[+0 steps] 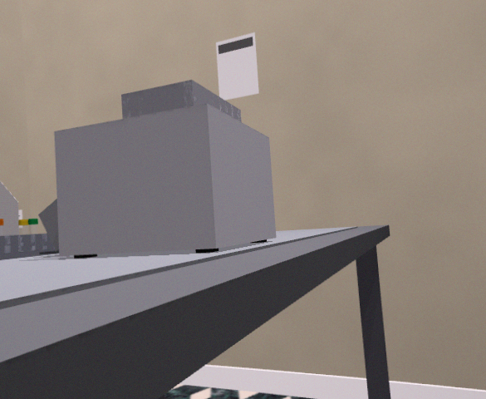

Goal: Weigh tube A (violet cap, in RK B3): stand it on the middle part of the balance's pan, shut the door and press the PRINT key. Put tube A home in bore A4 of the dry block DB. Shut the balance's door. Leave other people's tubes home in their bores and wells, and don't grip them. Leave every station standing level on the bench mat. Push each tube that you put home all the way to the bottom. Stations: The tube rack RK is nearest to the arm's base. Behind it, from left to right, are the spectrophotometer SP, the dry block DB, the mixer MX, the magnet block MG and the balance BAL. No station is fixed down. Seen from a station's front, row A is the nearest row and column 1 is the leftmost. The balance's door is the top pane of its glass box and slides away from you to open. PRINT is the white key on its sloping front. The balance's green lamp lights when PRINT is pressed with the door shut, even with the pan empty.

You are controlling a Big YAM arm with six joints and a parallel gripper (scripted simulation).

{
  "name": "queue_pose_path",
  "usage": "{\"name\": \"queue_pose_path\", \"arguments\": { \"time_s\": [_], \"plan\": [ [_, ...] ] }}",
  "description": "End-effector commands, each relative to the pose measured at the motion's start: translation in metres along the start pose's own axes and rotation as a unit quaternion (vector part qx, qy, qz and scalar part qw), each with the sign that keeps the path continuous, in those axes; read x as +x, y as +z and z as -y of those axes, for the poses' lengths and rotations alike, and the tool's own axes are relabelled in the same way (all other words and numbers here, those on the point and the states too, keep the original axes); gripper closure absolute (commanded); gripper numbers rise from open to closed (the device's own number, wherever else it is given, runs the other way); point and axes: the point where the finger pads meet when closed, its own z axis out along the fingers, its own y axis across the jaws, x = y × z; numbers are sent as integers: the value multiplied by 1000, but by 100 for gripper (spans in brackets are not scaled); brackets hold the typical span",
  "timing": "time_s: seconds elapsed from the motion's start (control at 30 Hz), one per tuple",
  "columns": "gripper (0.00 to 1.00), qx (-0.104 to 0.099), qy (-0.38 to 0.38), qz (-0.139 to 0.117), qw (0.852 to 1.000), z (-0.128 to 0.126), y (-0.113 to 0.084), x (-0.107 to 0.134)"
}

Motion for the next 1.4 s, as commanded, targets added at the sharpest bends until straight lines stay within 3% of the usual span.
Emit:
{"name": "queue_pose_path", "arguments": {
  "time_s": [0.0, 0.17, 0.2, 0.37, 1.37],
  "plan": [
    [91, 2, -4, 18, 1000, -2, -13, -13],
    [91, 2, -4, 18, 1000, -2, -13, -13],
    [91, 4, -4, 26, 1000, -5, -23, -13],
    [91, 4, -3, 14, 1000, -5, -6, -7],
    [91, 2, -4, 18, 1000, -2, -12, -13]
  ]
}}
